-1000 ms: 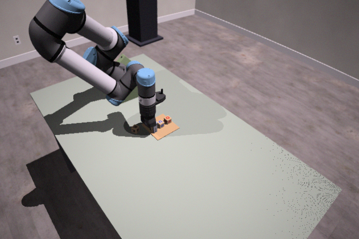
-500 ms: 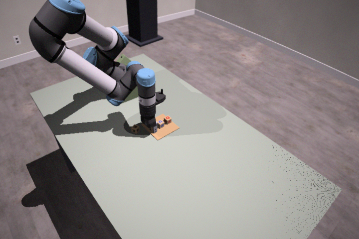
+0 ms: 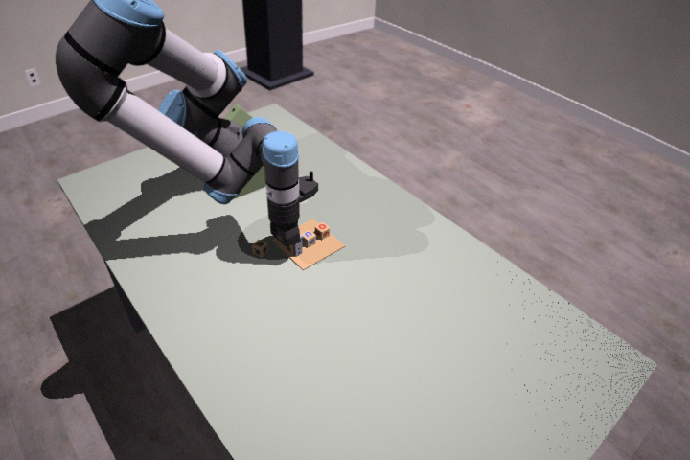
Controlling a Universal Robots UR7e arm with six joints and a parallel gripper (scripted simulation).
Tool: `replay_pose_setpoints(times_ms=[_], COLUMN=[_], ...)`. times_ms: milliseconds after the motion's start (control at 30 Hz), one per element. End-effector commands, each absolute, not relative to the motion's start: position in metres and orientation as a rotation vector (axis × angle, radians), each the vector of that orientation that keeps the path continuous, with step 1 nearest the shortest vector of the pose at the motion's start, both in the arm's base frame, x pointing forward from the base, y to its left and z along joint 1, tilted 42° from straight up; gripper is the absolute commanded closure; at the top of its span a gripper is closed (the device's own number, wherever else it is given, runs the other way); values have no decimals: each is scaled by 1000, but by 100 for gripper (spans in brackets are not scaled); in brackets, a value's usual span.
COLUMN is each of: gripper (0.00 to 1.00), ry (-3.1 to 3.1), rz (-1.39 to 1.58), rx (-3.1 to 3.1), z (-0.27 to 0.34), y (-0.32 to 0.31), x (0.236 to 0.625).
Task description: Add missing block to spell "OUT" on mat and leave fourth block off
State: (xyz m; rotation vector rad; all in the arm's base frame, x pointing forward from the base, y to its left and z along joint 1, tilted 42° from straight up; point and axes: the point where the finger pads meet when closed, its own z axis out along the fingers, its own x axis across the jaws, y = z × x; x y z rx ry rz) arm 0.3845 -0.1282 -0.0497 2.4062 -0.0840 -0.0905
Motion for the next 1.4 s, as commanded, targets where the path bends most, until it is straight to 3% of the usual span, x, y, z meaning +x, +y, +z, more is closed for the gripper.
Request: replay_pose_setpoints(times_ms=[0, 333, 367, 433, 467, 533, 667, 800, 833, 1367], gripper=[43, 43, 37, 37, 31, 31, 19, 19, 13, 13], ry=[-84, -84, -84, -84, -84, -84, -84, -84, -84, -84], rz=[-89, -89, -89, -89, -89, -89, -89, -89, -89, -89], rx=[2406, 2406, 2406, 2406, 2406, 2406, 2406, 2406, 2406, 2406], z=[-49, -49, -49, -49, -49, -49, -49, -49, -49, -47], y=[-128, -128, -128, -128, -128, -128, -128, -128, -128, -126], x=[385, 385, 385, 385, 385, 385, 385, 385, 385, 385])
